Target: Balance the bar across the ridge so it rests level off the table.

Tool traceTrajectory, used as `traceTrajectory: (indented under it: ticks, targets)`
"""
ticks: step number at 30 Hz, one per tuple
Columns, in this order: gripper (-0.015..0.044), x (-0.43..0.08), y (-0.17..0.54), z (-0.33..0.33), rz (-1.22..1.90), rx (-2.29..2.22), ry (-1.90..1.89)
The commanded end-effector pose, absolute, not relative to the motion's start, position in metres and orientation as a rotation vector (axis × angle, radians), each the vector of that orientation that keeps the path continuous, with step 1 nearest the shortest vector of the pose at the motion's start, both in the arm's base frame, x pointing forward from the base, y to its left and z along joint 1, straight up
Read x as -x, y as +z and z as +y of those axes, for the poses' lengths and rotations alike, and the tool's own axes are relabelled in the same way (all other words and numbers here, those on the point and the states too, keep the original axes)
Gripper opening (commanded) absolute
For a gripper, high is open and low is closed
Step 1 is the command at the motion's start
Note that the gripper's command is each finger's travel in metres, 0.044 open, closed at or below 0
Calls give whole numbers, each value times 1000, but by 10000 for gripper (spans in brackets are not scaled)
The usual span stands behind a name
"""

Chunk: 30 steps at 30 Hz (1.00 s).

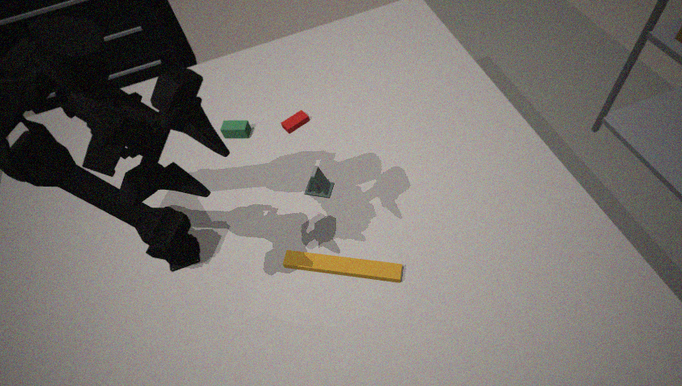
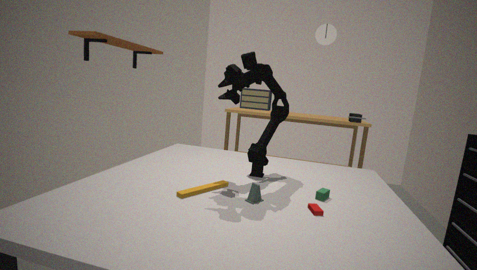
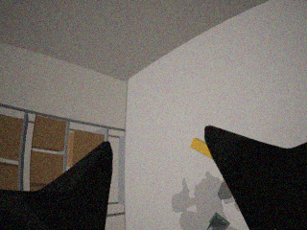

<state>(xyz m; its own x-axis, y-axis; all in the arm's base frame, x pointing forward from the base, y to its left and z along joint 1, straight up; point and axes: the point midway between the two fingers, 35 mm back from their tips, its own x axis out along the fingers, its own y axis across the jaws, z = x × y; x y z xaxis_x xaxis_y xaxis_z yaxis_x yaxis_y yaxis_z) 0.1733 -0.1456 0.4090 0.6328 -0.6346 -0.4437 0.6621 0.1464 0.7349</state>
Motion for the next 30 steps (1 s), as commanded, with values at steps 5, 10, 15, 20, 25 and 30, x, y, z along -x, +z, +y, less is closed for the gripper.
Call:
traceTrajectory:
  ticks: [5,10,15,20,25,30]
  targets:
    - [315,-206,371,-156,270,-969,-937]
    - [315,-224,346,-162,413,-901,-926]
    - [315,-240,321,-165,555,-834,-904]
    - [315,-250,300,-168,641,-817,-909]
    - [315,-260,275,-169,748,-784,-901]
    - [315,-270,251,-169,879,-715,-850]
